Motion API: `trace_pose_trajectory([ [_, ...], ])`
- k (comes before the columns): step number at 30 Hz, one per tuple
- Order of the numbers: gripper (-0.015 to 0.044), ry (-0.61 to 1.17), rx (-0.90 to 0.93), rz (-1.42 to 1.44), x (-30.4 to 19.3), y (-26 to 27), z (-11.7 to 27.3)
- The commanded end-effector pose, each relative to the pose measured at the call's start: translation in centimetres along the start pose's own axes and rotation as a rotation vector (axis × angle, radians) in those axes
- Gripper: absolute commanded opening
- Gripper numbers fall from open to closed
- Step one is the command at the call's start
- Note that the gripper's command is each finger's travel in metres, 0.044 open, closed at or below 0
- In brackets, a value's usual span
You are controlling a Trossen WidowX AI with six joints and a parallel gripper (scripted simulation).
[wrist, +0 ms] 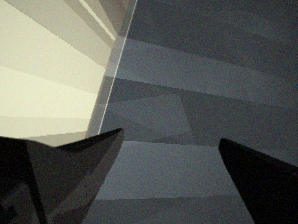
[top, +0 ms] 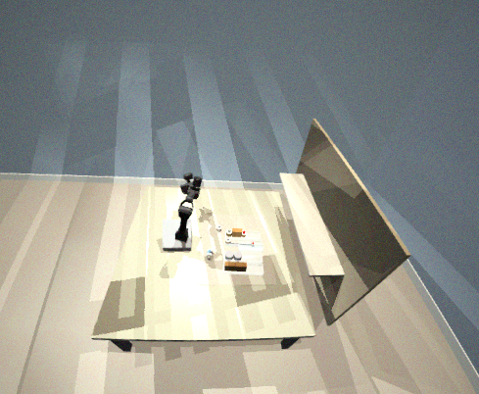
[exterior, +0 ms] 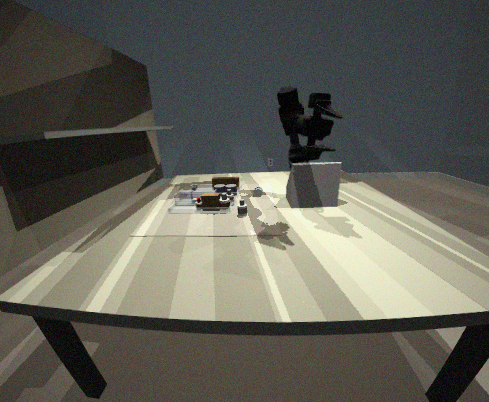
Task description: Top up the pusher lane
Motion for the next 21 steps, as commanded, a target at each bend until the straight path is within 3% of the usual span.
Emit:
trace_pose_trajectory([
  [1, 0.0426, 0.005, 0.007, -0.022, -0.1, 0.1, 0.0],
  [10, 0.0440, 0.384, 0.262, -1.098, -5.5, 5.3, 3.7],
  [21, 0.0440, 0.748, 0.330, -1.736, -7.7, 8.8, 7.0],
])
Point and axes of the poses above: the point midway between the two fingers, 35 mm back from their tips, its own z axis back along the fingers, its own y axis across the jaws, x = y × z, the point moved 9 cm from there along z, back along the fingers, and after that the axes turned 12 degrees about z, right-handed, at the moved point
